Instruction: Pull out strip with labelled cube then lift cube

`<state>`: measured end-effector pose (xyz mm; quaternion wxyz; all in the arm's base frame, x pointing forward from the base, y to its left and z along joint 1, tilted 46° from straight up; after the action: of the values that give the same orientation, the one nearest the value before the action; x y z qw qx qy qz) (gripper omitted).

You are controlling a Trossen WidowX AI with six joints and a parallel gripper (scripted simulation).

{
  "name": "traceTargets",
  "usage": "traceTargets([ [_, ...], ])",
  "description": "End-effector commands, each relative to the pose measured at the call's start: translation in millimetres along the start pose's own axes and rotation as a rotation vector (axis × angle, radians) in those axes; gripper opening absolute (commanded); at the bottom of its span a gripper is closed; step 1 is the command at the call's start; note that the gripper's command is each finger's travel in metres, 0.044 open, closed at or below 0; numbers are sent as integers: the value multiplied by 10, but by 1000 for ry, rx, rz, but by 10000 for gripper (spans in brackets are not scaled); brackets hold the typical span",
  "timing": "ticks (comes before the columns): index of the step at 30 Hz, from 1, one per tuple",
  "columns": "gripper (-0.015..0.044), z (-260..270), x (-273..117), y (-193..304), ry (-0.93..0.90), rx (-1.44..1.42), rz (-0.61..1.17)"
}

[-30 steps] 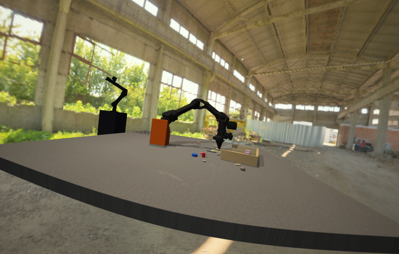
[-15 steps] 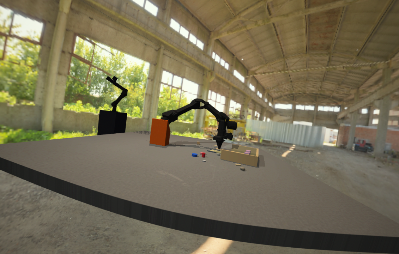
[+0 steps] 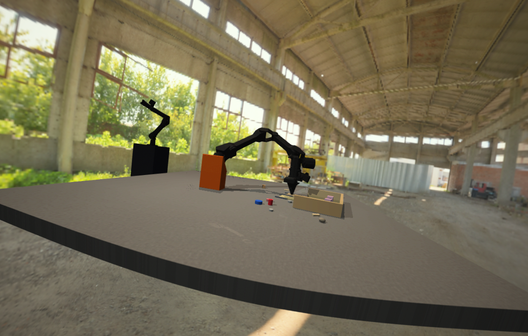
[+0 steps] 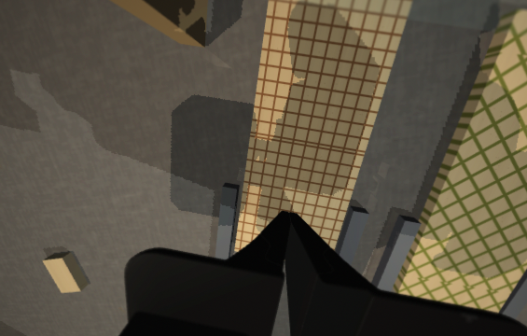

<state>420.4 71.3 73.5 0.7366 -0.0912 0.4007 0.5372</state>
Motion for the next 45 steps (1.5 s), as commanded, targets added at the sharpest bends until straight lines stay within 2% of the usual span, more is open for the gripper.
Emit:
traceTargets([
  [1, 0, 1, 52, -6, 8, 1, 5],
  [45, 0, -91, 73, 580, 8, 3, 7],
])
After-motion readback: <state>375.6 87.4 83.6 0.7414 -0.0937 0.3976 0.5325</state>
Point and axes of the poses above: the point midway between the two fingers, 35 mm back from their tips, its own x axis out along the fingers, its own z axis across the jaws, y = z × x, the point moved 5 cm from there along -x, back along the fingers, and after that the axes turned 10 degrees about x, right-handed, at the moved point
